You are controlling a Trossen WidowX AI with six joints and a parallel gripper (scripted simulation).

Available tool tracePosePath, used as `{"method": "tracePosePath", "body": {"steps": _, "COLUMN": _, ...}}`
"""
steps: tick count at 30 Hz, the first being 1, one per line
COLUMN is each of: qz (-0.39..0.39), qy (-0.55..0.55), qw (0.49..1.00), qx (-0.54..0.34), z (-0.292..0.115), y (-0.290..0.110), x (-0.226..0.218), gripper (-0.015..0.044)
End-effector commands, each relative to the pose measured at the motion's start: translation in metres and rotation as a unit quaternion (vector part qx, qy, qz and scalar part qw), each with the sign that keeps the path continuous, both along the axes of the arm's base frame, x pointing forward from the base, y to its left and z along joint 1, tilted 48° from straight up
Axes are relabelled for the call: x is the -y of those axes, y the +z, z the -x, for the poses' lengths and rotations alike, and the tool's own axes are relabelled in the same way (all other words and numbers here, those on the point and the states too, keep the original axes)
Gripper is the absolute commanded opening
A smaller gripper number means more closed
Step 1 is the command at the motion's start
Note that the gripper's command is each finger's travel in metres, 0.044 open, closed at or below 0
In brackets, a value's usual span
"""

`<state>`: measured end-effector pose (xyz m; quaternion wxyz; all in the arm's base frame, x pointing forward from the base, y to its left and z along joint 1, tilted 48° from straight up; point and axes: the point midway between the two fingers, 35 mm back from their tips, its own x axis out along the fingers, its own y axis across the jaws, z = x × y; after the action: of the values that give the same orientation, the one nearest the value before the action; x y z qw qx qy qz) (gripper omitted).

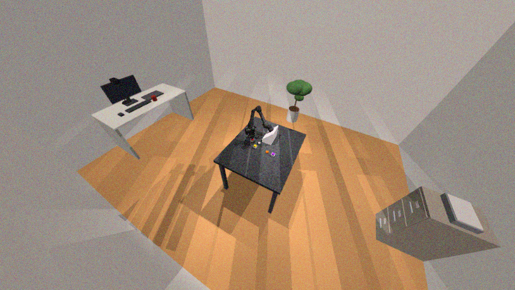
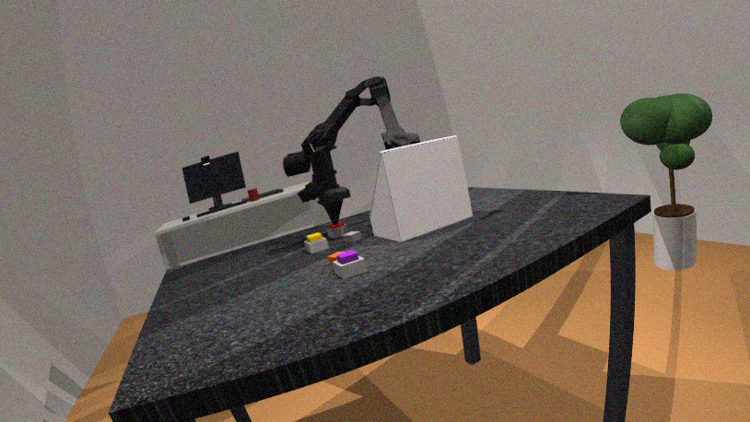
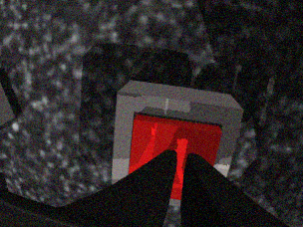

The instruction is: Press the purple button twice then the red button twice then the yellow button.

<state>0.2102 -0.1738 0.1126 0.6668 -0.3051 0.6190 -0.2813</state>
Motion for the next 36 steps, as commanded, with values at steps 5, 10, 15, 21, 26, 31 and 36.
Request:
{"method": "tracePosePath", "body": {"steps": 5, "qz": -0.003, "qy": 0.002, "qw": 1.000, "qx": -0.005, "z": 0.001, "y": -0.003, "x": -0.001, "gripper": 0.0020}}
{"method": "tracePosePath", "body": {"steps": 10, "qz": -0.003, "qy": 0.001, "qw": 1.000, "qx": -0.003, "z": 0.001, "y": 0.009, "x": -0.013, "gripper": 0.0020}}
{"method": "tracePosePath", "body": {"steps": 15, "qz": -0.004, "qy": 0.002, "qw": 1.000, "qx": -0.006, "z": 0.003, "y": 0.020, "x": -0.026, "gripper": 0.0020}}
{"method": "tracePosePath", "body": {"steps": 21, "qz": -0.008, "qy": 0.002, "qw": 1.000, "qx": -0.006, "z": 0.004, "y": 0.047, "x": -0.060, "gripper": 0.0020}}
{"method": "tracePosePath", "body": {"steps": 26, "qz": -0.005, "qy": 0.002, "qw": 1.000, "qx": -0.006, "z": 0.007, "y": 0.060, "x": -0.072, "gripper": 0.0020}}
{"method": "tracePosePath", "body": {"steps": 31, "qz": -0.008, "qy": 0.006, "qw": 1.000, "qx": -0.009, "z": -0.016, "y": 0.049, "x": -0.085, "gripper": 0.0020}}
{"method": "tracePosePath", "body": {"steps": 36, "qz": -0.010, "qy": 0.011, "qw": 1.000, "qx": -0.016, "z": -0.059, "y": 0.017, "x": -0.118, "gripper": 0.0020}}
